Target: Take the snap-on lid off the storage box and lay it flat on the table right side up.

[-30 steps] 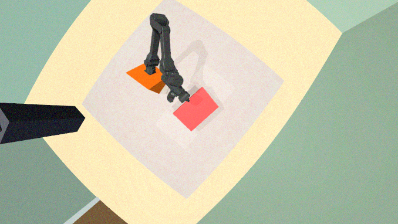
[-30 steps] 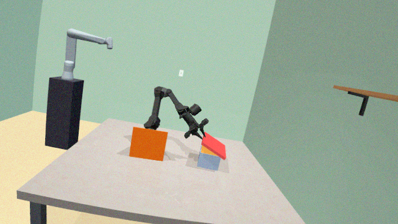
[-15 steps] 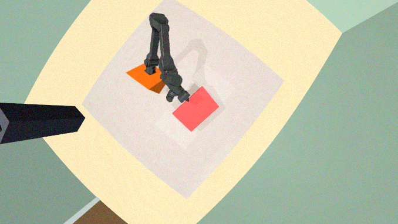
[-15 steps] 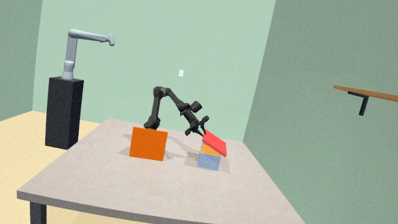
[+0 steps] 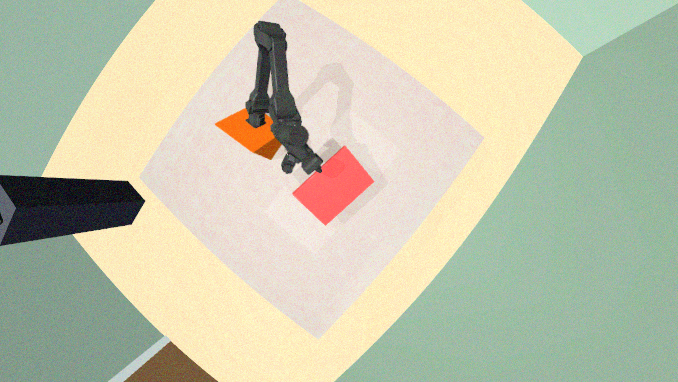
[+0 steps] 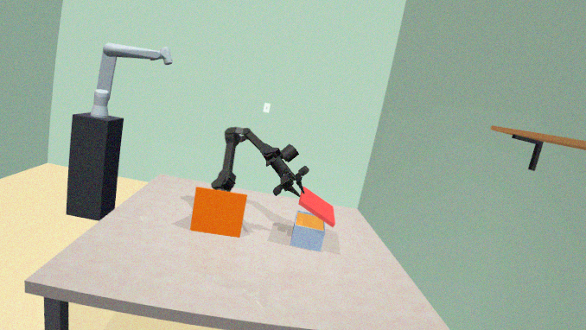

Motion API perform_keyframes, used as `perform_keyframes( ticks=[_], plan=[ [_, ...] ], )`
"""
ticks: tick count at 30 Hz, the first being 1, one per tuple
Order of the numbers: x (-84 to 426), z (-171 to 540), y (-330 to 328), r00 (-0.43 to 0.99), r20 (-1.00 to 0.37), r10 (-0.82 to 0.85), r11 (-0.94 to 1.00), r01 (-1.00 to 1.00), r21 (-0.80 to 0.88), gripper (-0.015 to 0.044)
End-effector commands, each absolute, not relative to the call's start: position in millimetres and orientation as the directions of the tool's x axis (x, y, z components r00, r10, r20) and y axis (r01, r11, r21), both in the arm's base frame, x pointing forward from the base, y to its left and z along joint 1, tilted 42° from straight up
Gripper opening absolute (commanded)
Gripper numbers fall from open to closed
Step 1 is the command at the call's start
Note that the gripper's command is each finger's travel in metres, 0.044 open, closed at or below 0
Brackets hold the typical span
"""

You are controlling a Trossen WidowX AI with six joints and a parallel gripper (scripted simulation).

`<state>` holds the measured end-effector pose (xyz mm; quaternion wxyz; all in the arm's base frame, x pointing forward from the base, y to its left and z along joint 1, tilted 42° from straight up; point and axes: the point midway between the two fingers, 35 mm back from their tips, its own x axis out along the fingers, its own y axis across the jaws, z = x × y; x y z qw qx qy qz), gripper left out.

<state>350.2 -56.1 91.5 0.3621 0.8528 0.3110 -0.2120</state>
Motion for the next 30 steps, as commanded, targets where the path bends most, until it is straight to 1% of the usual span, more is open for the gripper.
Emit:
perform_keyframes(
  ticks=[1,23,30],
  plan=[
    [352.4,100.4,-61.9,0.724,-0.579,0.375,-0.541,0.678,0.497,0.0],
    [353.9,121.9,-80.9,0.723,-0.58,0.374,-0.54,0.679,0.497,0.0],
    [350.5,110.5,-84.2,0.724,-0.58,0.374,-0.54,0.678,0.498,0.0]
  ],
)
